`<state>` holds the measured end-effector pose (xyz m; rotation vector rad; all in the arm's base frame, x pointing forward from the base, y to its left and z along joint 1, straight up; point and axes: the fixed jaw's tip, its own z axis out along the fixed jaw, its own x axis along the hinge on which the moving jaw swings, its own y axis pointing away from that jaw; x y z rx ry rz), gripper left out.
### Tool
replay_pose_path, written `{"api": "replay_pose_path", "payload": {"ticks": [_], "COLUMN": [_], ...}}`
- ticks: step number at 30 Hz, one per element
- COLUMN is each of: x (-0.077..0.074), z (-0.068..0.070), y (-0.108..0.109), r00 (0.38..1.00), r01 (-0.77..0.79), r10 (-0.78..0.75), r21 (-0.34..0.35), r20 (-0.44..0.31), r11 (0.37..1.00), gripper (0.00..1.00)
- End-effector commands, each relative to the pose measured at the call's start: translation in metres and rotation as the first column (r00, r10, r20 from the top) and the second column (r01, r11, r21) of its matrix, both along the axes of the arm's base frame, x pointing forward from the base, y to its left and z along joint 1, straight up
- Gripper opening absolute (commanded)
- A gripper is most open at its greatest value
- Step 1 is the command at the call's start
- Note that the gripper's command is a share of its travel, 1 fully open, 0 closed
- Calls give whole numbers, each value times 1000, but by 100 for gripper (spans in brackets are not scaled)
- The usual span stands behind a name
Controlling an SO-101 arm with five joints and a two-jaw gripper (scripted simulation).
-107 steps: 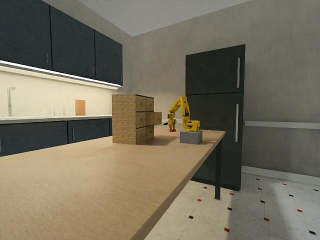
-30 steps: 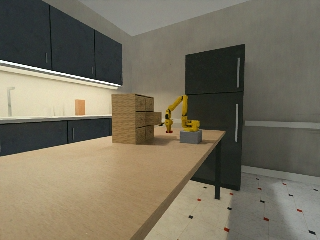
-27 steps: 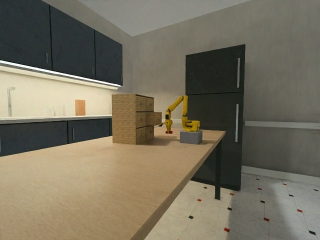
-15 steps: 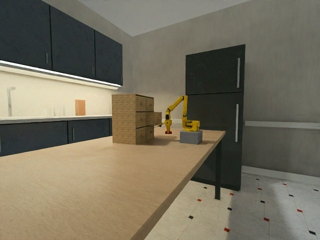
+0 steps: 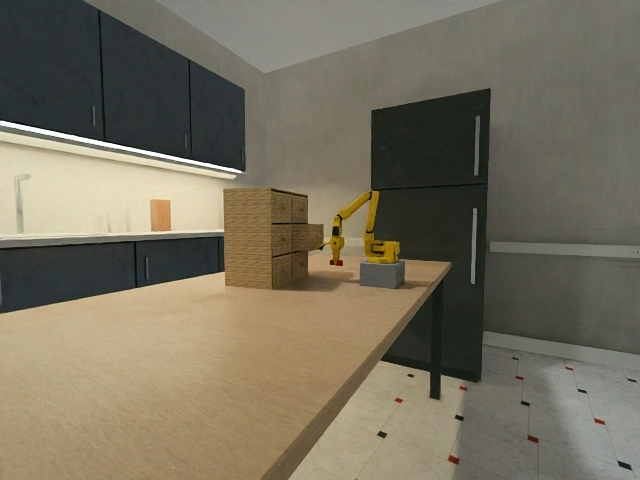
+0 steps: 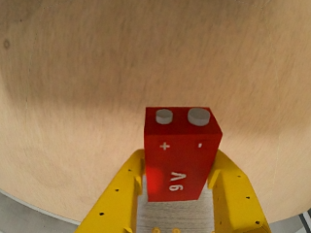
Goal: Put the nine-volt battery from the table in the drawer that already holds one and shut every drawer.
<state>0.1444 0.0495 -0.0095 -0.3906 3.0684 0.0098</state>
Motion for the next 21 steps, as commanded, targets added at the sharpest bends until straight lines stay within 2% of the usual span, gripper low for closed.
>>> {"api": "replay_pose_path", "payload": {"ticks": [1,9,11,15,21], "x": [1,0,0,-2,-2], "z": [14,34,34,42,42], "y": [2,2,2,1,1], "r00": [998,982,982,968,968], "r01": [-2,-8,-8,-12,-12], "r10": [1,-4,-4,-8,-8], "r21": [22,58,58,75,75], "r20": [68,191,191,249,249], "r11": [1000,998,998,997,997], "gripper": [0,0,0,0,0]}}
